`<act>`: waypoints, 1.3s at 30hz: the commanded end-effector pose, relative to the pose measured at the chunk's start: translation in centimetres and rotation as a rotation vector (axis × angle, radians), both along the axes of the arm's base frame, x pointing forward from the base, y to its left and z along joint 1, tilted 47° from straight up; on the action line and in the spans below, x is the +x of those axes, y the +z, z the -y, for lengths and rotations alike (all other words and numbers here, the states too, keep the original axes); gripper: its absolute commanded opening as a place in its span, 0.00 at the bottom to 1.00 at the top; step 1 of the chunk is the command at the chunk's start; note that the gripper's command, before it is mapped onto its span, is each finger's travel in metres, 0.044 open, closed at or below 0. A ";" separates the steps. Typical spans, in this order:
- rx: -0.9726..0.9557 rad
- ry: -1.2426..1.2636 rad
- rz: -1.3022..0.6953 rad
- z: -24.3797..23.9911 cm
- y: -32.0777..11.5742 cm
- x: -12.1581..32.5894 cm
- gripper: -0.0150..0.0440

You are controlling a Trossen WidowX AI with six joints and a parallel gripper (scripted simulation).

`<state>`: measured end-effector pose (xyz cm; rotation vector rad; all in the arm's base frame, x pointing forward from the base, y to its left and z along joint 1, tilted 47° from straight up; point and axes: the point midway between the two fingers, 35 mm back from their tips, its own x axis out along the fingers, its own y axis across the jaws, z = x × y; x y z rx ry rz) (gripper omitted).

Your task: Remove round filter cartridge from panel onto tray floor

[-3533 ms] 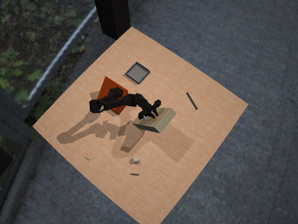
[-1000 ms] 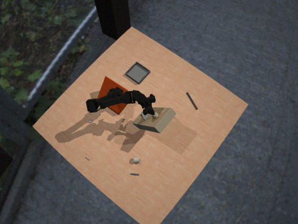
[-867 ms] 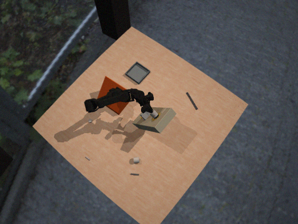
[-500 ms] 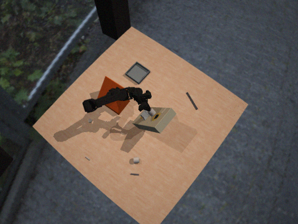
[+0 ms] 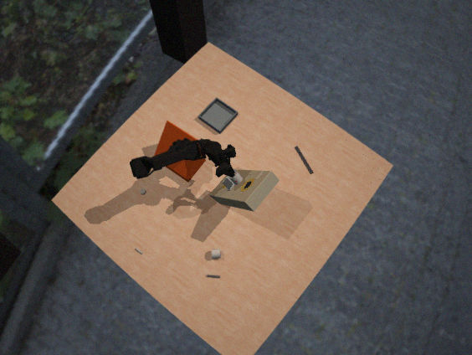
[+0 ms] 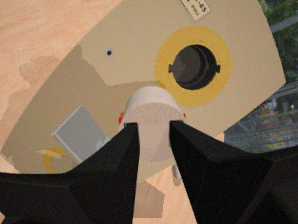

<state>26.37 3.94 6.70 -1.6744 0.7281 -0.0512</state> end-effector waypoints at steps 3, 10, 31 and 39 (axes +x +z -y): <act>0.002 0.005 0.003 1.3 -1.0 -1.2 0.25; -0.003 -0.001 -0.002 1.0 -0.9 -0.9 0.44; 0.004 0.005 0.003 -3.2 3.7 2.4 0.44; 0.014 0.005 0.003 -6.1 6.2 2.7 0.66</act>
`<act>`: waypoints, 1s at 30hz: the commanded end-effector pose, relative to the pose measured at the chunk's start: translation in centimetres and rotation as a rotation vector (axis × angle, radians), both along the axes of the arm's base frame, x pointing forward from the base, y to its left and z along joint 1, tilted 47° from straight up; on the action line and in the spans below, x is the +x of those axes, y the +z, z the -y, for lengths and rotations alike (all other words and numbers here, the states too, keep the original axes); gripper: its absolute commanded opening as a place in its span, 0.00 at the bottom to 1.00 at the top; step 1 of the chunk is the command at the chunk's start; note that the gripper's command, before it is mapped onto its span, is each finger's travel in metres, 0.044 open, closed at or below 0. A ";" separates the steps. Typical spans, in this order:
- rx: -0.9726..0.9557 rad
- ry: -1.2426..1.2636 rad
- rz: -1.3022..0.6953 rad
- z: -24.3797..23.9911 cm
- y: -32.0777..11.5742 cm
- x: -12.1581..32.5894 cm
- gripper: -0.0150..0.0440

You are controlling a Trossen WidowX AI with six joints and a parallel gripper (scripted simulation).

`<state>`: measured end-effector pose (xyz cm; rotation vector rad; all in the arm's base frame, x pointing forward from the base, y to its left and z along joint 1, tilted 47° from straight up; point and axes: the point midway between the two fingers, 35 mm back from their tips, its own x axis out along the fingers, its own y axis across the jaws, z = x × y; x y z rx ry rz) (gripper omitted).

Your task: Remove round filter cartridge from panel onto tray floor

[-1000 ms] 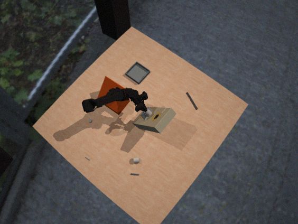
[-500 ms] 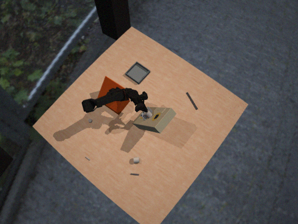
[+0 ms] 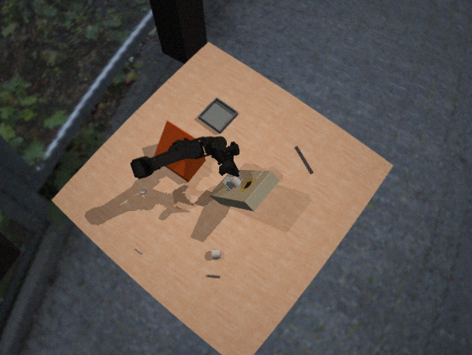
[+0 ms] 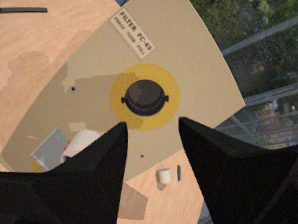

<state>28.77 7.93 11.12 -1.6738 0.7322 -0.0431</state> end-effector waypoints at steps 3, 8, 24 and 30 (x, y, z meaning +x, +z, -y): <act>0.015 0.007 0.019 -4.2 4.0 0.1 0.79; 0.024 0.001 0.023 -4.6 4.4 0.0 0.93; 0.674 -0.749 0.304 4.0 -4.4 -4.1 0.77; 0.674 -0.749 0.304 4.0 -4.4 -4.1 0.77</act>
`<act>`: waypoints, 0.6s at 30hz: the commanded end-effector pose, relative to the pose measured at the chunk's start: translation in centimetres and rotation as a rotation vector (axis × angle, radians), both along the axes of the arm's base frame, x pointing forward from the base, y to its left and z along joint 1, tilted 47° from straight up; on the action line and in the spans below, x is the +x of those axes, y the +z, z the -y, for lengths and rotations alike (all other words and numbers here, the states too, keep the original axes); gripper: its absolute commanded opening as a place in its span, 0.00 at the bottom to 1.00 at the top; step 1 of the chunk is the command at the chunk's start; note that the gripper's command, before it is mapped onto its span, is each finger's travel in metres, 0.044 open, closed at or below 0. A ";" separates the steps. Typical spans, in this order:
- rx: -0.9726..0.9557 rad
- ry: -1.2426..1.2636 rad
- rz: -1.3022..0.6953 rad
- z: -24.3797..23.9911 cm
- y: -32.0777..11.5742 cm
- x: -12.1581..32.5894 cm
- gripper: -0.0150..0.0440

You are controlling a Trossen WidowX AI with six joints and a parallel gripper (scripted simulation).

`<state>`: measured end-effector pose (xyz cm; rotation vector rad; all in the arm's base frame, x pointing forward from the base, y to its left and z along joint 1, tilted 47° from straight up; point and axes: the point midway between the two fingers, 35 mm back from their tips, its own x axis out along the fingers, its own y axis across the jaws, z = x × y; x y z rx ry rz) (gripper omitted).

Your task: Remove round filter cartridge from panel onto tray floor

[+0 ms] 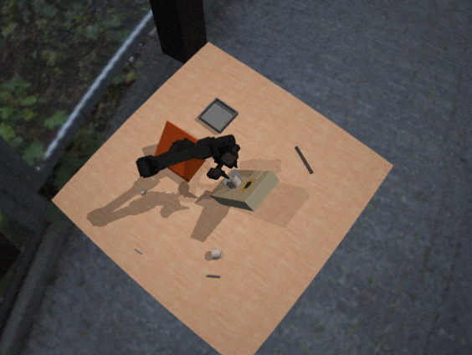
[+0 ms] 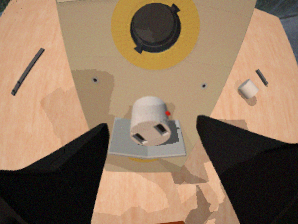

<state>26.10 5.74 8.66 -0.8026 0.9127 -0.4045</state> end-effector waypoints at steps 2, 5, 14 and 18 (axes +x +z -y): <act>0.063 -0.149 0.018 1.8 -1.9 -1.4 0.77; 0.063 -0.149 0.018 1.8 -1.9 -1.4 0.77; 0.066 -0.149 0.016 2.6 -2.8 -0.7 0.77; 0.067 -0.149 0.015 3.0 -3.2 -0.4 0.77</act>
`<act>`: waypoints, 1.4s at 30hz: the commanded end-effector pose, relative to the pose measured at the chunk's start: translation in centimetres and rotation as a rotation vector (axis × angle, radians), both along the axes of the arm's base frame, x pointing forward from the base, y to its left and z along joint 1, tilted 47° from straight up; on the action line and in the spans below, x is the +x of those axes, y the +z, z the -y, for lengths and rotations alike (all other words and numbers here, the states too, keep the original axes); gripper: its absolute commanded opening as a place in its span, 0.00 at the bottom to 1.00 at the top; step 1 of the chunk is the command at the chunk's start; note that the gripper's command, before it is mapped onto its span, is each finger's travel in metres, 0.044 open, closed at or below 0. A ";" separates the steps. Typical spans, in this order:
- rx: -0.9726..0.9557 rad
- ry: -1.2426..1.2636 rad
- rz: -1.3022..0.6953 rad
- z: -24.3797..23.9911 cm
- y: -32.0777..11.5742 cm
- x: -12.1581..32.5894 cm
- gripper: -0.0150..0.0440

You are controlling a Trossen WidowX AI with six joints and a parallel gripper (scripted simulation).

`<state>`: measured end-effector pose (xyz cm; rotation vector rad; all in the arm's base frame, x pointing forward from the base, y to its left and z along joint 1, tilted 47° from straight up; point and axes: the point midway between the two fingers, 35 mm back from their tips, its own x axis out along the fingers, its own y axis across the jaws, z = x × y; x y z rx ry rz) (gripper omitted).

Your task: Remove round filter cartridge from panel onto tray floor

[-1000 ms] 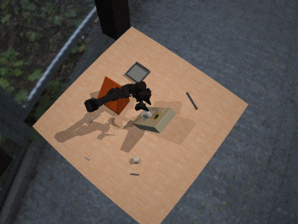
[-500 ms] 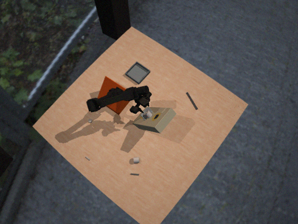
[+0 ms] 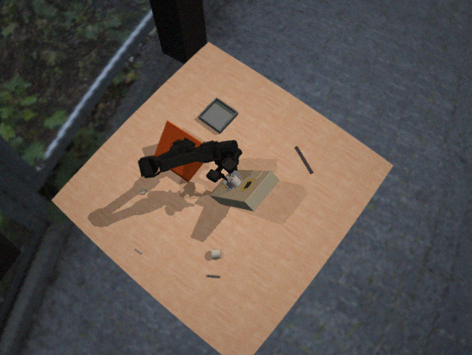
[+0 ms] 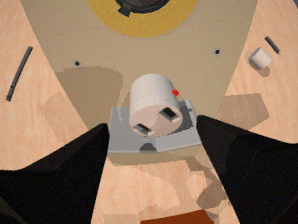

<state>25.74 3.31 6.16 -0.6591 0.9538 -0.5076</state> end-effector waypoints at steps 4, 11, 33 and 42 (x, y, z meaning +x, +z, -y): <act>-0.008 -0.001 -0.018 1.0 -1.1 0.3 0.77; -0.009 -0.001 -0.017 1.8 -1.7 0.9 0.77; -0.009 -0.003 0.001 2.5 -1.9 1.6 0.63; -0.009 -0.003 0.001 2.5 -1.9 1.6 0.42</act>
